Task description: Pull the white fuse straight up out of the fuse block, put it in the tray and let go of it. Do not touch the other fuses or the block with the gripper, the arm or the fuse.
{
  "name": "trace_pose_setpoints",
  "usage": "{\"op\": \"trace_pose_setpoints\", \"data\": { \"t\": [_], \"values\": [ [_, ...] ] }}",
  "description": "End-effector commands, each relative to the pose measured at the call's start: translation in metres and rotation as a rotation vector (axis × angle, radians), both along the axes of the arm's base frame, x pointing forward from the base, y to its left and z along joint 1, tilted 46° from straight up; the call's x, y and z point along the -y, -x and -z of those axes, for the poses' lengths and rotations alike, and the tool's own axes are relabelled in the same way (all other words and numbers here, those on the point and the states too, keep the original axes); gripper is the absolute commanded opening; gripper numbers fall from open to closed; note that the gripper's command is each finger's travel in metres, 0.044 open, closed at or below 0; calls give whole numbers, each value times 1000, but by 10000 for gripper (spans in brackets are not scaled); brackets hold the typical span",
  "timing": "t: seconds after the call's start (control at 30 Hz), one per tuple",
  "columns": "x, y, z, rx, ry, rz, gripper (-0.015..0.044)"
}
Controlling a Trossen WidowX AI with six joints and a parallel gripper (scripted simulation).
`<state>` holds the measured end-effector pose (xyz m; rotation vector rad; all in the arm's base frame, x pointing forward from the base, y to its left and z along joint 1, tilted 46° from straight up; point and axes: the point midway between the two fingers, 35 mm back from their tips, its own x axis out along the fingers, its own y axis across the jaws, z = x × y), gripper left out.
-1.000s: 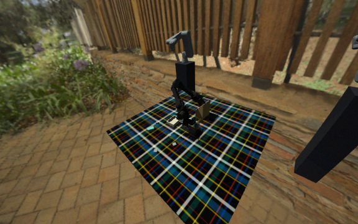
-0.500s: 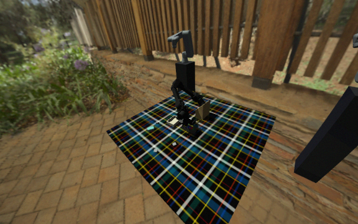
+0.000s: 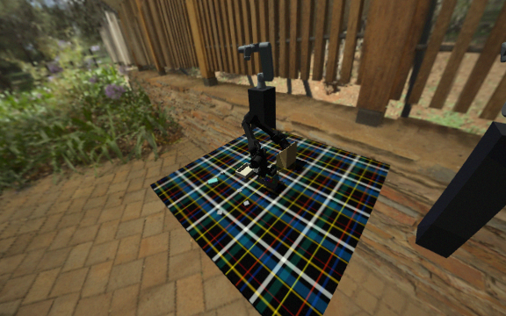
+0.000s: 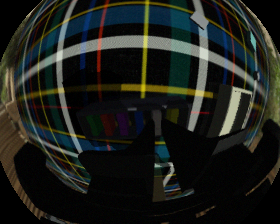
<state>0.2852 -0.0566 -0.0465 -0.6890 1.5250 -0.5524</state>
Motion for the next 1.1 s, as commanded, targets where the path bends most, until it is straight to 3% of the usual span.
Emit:
{"op": "trace_pose_setpoints", "data": {
  "t": [0.0,1.07],
  "values": [
    [-2,-1,-2,5,-2,5,0],
    [-13,-1,-13,3,-1,3,0]
  ]
}}
